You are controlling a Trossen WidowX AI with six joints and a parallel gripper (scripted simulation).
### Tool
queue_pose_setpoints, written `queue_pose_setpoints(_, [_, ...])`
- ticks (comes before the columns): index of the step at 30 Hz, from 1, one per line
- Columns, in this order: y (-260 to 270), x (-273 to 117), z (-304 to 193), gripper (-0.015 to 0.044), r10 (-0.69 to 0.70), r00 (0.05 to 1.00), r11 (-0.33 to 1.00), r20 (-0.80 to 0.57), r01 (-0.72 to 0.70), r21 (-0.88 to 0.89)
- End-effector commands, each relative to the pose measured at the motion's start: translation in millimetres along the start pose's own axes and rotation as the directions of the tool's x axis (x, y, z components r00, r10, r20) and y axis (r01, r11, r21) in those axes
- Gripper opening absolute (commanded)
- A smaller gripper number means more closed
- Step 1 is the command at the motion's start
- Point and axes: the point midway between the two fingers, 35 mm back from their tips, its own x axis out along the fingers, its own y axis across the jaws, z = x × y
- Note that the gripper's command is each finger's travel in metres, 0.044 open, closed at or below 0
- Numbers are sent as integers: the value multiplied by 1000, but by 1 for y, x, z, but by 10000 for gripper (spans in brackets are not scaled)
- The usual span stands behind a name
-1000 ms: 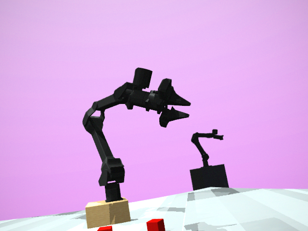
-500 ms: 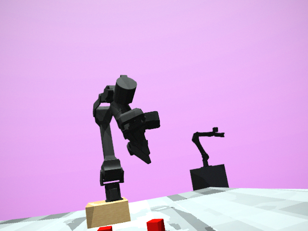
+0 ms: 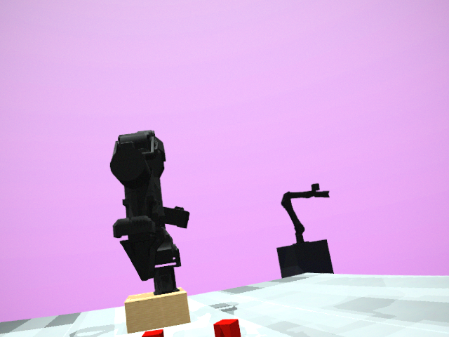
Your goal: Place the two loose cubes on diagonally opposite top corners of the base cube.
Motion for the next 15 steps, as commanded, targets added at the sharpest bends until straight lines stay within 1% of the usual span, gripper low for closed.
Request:
queue_pose_setpoints(1, [0, 20, -2, 265, 9, 1000, 1000, -6, -9, -8])
queue_pose_setpoints(4, [0, 48, -2, 265, 9, 1000, 1000, -6, -9, -8])
queue_pose_setpoints(6, [2, 59, -2, 265, 9, 1000, 1000, -6, -10, -8])
queue_pose_setpoints(15, [2, 75, -3, 265, 10, 1000, 1000, -6, -10, -8])
